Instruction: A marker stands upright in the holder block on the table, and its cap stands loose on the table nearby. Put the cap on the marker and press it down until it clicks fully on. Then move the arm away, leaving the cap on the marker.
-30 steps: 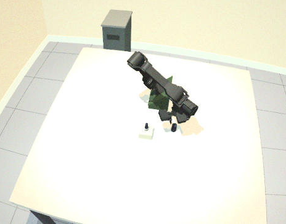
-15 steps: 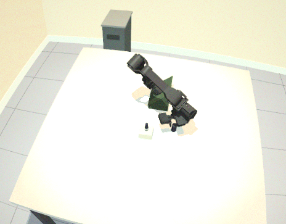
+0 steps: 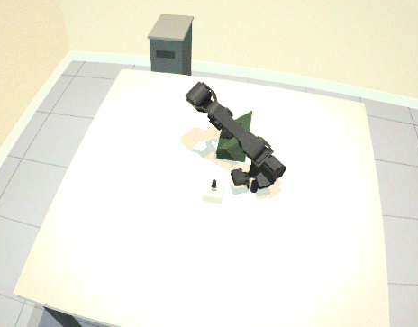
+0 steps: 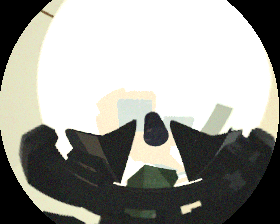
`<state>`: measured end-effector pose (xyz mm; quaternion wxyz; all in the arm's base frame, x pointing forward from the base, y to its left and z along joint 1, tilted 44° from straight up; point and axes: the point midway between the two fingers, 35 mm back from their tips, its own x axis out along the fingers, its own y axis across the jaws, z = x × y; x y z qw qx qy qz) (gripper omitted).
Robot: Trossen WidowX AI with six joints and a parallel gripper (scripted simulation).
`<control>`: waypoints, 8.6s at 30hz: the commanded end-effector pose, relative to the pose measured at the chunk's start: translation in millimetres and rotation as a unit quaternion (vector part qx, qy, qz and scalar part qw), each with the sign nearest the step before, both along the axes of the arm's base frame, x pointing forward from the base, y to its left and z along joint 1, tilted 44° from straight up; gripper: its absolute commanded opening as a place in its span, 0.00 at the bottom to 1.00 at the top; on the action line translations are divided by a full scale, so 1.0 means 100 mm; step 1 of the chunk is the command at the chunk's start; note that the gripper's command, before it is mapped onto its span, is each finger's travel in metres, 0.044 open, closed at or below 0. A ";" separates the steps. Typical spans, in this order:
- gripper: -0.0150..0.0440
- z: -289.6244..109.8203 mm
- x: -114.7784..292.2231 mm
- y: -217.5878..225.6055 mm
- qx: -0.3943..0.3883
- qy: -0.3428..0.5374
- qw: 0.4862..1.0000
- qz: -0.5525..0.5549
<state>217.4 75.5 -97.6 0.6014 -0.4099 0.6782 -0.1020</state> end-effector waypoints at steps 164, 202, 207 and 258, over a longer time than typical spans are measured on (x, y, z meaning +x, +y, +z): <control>1.00 1.78 0.54 -0.30 -0.006 0.005 1.000 0.000; 0.25 1.84 0.51 -0.27 0.002 -0.135 0.980 -0.147; 0.25 1.78 0.51 -0.32 0.002 -0.135 0.980 -0.147; 0.83 2.25 0.50 0.17 0.000 -0.105 0.990 -0.098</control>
